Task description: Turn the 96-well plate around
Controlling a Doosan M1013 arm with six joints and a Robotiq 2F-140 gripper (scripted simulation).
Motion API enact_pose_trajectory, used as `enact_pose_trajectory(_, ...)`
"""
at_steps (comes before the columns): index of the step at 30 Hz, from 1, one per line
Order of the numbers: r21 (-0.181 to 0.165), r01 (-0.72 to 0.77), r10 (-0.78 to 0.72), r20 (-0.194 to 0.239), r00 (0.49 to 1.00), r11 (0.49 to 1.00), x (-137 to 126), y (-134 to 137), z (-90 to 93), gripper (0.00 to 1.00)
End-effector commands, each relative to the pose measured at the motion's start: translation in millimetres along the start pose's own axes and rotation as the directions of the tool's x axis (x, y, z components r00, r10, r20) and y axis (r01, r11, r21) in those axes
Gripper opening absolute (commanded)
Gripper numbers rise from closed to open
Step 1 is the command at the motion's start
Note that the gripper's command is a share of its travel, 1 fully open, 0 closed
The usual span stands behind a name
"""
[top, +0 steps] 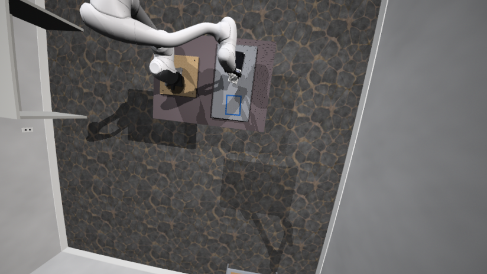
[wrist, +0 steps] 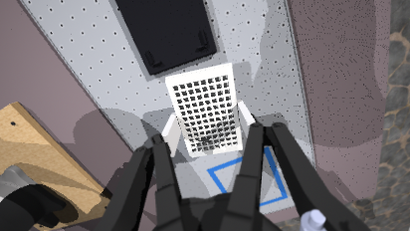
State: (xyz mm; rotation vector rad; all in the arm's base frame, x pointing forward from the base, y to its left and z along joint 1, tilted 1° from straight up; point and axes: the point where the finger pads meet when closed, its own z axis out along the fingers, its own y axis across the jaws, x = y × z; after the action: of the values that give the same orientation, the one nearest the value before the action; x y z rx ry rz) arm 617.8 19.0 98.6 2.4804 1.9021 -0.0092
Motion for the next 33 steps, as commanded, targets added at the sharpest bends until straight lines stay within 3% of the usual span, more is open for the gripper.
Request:
enact_pose_trajectory(1,0.000,0.000,0.000,0.000,1.000,1.000,-3.8,1.0,0.0,0.00)
enact_pose_trajectory(33,0.000,0.000,0.000,0.000,1.000,1.000,-97.7,23.8,2.8,0.00)
